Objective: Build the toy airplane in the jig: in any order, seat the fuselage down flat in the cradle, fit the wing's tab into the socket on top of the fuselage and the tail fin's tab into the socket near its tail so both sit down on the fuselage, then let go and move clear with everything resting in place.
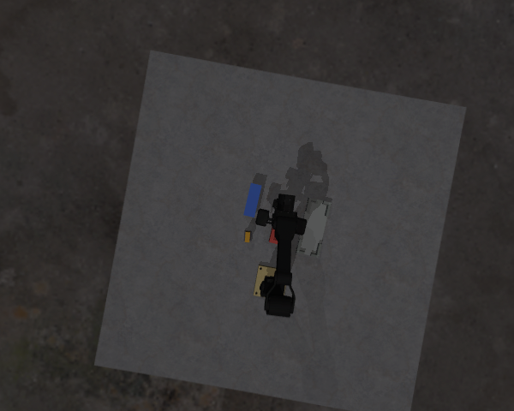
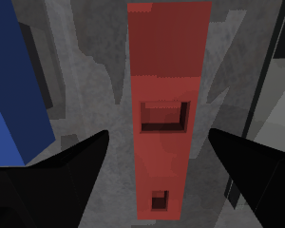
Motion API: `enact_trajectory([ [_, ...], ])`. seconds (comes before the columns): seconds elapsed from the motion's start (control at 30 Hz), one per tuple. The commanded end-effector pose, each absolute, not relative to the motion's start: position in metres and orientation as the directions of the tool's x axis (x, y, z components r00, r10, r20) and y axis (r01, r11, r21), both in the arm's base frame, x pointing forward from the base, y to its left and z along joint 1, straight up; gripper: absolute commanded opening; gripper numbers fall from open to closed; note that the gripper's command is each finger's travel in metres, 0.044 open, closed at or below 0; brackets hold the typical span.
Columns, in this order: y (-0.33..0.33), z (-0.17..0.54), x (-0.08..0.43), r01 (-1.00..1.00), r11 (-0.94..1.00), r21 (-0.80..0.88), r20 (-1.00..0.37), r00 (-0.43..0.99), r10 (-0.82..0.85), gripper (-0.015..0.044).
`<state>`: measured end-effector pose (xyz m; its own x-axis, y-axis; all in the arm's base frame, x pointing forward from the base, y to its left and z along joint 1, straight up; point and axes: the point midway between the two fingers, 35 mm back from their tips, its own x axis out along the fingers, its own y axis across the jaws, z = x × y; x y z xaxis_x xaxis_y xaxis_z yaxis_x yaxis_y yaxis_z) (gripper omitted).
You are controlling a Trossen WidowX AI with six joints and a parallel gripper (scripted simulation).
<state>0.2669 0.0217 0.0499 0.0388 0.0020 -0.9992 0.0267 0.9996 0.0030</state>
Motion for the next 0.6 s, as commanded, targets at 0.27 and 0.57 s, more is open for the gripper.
enact_trajectory([
  [0.27, 0.021, 0.032, 0.264, 0.032, 0.999, -0.001, -1.000, 0.030, -0.002, 0.0440],
  [0.57, 0.021, 0.032, 0.264, 0.032, 0.999, -0.001, -1.000, 0.030, -0.002, 0.0204],
])
